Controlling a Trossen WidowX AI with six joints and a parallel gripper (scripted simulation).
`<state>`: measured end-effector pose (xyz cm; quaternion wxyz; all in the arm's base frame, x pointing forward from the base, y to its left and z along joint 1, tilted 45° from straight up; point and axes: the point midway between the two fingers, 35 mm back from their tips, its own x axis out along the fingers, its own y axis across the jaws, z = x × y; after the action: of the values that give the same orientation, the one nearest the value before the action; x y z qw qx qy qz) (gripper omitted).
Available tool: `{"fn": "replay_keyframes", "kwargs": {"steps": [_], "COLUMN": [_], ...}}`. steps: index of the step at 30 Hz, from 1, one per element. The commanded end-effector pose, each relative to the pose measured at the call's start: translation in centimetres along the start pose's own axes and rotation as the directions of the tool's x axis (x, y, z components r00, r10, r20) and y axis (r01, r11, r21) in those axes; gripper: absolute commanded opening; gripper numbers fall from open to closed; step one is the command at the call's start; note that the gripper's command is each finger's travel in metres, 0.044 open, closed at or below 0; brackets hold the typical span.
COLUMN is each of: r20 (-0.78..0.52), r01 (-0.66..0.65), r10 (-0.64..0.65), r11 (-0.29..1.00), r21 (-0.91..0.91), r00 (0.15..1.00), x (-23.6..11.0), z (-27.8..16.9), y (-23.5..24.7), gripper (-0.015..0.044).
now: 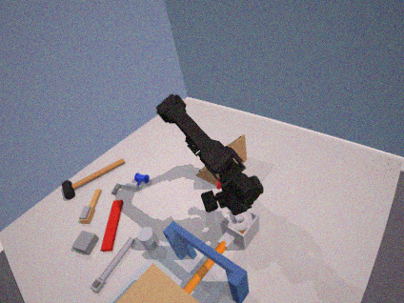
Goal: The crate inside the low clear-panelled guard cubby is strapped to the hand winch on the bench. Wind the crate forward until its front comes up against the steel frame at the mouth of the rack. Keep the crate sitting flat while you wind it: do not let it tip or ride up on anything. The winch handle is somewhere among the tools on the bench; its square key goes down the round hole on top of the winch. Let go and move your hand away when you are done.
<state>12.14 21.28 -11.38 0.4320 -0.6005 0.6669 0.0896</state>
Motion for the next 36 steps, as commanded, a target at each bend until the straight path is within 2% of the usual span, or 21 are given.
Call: {"fn": "replay_keyframes", "kwargs": {"steps": [1, 15, 21, 36], "r20": [-0.003, -0.002, -0.005, -0.005], "r01": [-0.007, -0.011, -0.002, 0.003], "r10": [0.007, 0.011, 0.001, -0.003], "r11": [1.000, 0.998, 0.999, 0.995], "r21": [0.019, 0.066, -0.050, -0.104], "r00": [1.000, 1.000, 1.000, 1.000], "x": [0.40, 0.38, 0.37, 0.42], "z": [0.03, 0.04, 0.04, 0.04], "y": [0.15, 0.34, -0.21, -0.40], "gripper": [0.0000, 0.0000, 0.0000, 0.0000]}}
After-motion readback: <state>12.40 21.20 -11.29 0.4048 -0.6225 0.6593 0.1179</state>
